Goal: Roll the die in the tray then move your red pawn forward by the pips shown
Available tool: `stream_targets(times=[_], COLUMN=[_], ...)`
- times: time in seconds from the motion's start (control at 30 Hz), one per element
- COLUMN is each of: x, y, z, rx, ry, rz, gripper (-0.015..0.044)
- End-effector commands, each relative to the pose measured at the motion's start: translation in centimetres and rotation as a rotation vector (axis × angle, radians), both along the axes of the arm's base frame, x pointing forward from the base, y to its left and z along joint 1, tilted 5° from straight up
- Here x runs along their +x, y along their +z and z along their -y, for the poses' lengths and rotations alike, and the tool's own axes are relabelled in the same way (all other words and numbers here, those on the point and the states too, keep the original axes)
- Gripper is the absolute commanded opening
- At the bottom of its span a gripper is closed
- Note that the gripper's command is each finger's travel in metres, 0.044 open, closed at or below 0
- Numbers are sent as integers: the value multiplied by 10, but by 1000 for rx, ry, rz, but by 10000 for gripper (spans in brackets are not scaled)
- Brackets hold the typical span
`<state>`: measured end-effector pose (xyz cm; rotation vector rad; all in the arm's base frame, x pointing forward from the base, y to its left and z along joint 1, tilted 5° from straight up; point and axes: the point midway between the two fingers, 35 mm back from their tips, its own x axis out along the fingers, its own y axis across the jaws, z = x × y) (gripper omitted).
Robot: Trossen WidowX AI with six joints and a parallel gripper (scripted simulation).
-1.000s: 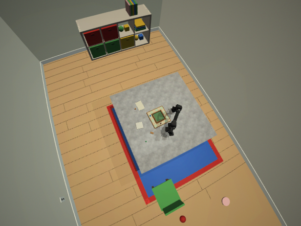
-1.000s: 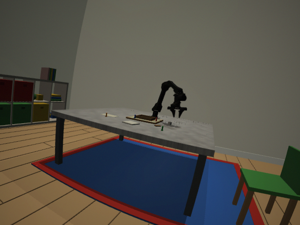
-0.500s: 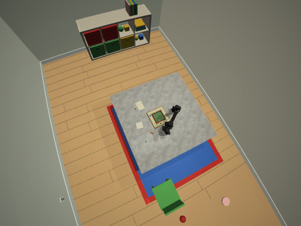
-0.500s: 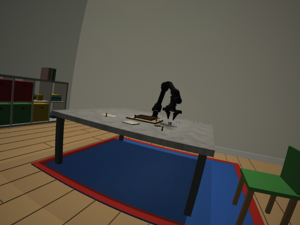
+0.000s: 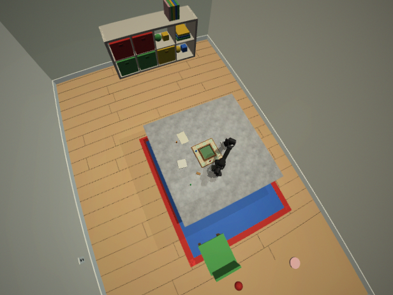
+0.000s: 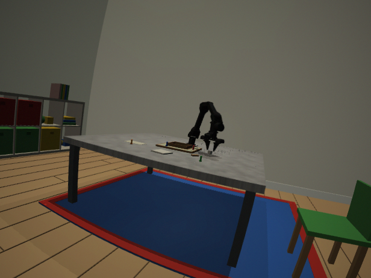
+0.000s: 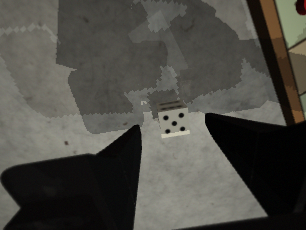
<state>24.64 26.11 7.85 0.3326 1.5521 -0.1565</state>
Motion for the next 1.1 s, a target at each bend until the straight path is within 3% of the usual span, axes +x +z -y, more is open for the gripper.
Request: stream_targets(times=[0.0,0.23,0.43,0.7,0.8,1.07], x=[-1,-1,-1,-1,0,4], y=[-9,-18,-18,-18,-14,27], z=[1,0,0,0,0,2], rx=[-6,-6,-6,-6,-6,-5], ry=[0,0,0,0,0,0], rz=[-1,-1,-1,-1,-1,0], gripper=[275,275,118,64,0,0])
